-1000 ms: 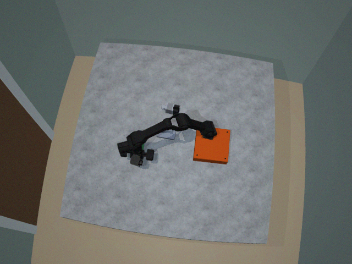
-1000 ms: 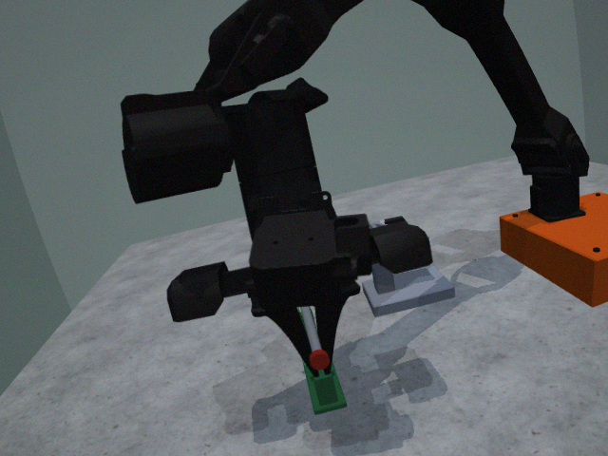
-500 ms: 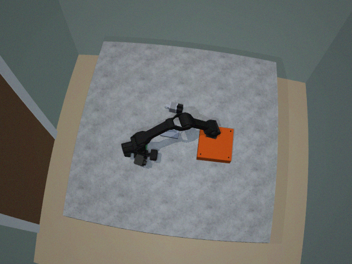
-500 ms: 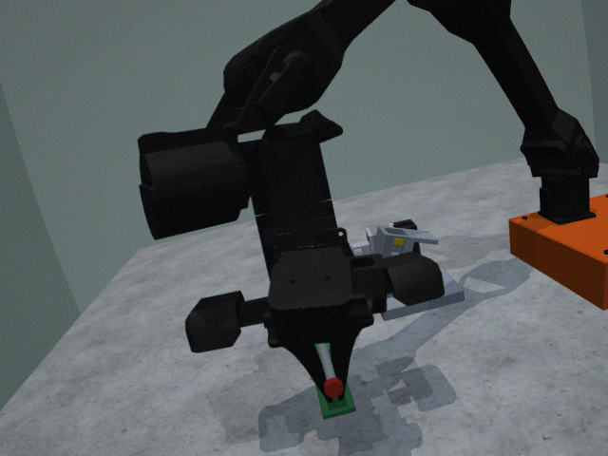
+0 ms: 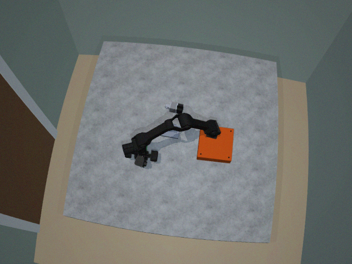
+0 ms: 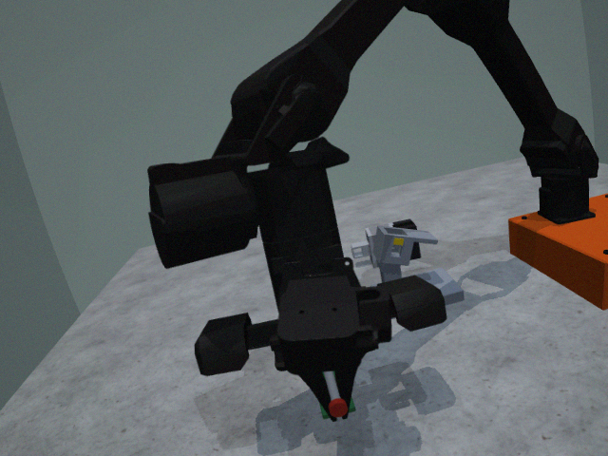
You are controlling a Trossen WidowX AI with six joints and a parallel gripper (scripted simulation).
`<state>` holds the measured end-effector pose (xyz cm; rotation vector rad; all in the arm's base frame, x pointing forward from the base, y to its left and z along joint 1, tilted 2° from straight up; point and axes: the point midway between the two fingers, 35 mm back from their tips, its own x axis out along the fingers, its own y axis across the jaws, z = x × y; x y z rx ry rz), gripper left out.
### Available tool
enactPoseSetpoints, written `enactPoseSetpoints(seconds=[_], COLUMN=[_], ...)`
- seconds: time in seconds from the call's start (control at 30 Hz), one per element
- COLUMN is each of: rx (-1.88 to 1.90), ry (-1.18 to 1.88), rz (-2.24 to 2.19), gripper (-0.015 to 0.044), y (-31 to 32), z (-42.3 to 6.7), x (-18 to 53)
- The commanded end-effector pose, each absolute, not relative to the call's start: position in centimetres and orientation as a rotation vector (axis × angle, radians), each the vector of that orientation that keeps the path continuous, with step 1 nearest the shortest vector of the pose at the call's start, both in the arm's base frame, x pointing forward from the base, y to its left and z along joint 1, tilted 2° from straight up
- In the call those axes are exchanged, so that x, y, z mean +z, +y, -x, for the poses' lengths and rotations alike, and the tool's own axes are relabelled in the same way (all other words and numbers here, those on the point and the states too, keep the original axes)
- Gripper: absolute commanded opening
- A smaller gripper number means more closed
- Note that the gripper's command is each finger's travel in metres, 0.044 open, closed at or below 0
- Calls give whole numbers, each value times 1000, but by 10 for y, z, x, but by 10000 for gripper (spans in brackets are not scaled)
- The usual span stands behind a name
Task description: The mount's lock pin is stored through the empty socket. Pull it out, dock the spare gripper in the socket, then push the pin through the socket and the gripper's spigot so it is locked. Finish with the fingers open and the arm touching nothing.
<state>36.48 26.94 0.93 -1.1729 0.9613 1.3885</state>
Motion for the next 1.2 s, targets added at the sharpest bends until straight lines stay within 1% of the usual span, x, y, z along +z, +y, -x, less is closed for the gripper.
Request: enactPoseSetpoints(seconds=[0.0,0.77,1.0,1.03,1.17], rx=[1393,1393,1390,1390,1390], ry=[961,961,965,965,965], rz=[1176,1176,1173,1173,1173], gripper=[0,0,184,200,200], y=[269,269,269,269,269], z=[-364,-364,-364,-364,-364], x=[3,3,3,3,3])
